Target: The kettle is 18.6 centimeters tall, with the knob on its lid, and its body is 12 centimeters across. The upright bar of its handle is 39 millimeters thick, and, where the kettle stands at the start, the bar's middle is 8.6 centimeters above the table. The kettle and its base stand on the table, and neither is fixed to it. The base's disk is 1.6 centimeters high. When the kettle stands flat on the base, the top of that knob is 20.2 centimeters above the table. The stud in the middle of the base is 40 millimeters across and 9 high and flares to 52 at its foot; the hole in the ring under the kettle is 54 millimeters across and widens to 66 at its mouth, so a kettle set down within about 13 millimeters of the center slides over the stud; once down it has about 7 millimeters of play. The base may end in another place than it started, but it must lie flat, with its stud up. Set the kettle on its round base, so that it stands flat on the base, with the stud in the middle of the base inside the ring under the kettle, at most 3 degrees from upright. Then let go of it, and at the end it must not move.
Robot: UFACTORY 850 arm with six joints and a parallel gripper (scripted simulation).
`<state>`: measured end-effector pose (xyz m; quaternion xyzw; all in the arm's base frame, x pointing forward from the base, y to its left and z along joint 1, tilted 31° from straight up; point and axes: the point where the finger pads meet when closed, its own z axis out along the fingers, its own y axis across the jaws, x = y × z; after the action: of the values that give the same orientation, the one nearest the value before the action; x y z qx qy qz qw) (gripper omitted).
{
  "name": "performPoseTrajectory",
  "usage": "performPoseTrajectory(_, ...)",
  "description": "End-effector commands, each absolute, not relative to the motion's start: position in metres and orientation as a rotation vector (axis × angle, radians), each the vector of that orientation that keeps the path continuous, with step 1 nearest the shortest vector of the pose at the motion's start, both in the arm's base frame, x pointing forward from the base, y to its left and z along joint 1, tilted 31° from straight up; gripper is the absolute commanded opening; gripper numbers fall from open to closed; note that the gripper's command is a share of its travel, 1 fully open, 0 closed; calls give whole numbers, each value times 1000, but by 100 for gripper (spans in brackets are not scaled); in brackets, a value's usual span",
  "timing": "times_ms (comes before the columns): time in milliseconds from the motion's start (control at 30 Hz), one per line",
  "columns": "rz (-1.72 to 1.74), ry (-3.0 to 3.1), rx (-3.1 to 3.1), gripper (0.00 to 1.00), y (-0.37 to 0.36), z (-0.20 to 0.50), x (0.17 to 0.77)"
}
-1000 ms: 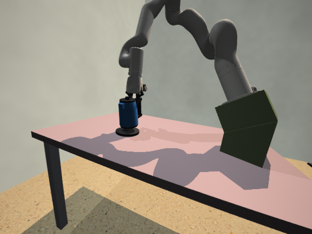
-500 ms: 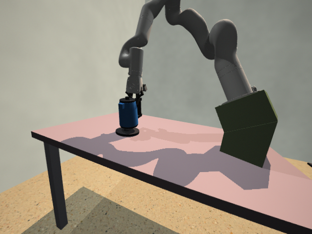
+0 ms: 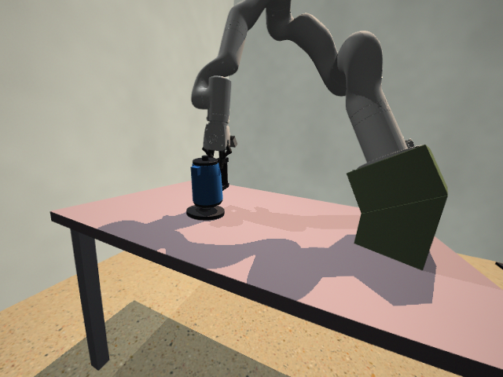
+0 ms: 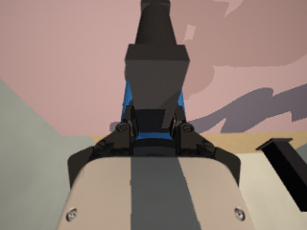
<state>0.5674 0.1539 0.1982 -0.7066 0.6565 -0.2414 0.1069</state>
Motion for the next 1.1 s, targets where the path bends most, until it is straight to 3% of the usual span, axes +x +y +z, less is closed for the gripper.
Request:
performPoseTrajectory(0,-711,1932,-2079,0,154,199,568)
performPoseTrajectory(1067,-711,1932,-2079,0,152,189,574)
